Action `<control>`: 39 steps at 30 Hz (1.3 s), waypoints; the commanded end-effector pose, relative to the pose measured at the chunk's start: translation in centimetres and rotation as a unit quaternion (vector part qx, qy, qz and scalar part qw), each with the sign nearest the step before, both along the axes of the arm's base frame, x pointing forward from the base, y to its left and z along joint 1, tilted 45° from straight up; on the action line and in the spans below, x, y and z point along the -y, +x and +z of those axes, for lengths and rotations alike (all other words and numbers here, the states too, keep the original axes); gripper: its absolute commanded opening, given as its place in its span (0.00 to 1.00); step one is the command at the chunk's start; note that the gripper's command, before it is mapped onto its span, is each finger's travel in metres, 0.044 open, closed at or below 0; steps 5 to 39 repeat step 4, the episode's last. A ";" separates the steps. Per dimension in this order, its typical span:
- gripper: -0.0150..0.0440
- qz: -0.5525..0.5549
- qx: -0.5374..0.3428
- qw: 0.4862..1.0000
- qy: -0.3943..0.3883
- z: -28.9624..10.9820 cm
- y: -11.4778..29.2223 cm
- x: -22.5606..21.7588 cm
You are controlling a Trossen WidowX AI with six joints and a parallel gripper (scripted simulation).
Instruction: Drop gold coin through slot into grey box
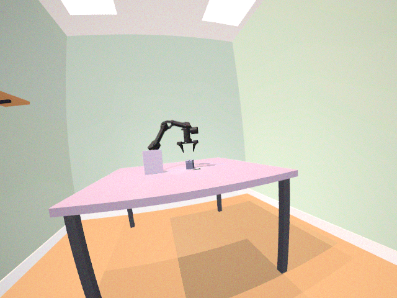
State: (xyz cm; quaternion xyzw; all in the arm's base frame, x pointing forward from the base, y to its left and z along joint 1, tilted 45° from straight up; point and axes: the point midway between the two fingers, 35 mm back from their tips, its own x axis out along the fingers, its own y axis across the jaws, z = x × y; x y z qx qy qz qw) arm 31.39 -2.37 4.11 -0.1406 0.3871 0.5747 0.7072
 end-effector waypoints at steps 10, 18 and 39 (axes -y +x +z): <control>1.00 0.003 0.001 1.000 -0.002 0.0 0.0 0.0; 1.00 0.003 0.001 1.000 -0.002 0.0 0.0 0.0; 1.00 0.003 0.001 1.000 -0.002 0.0 0.0 0.0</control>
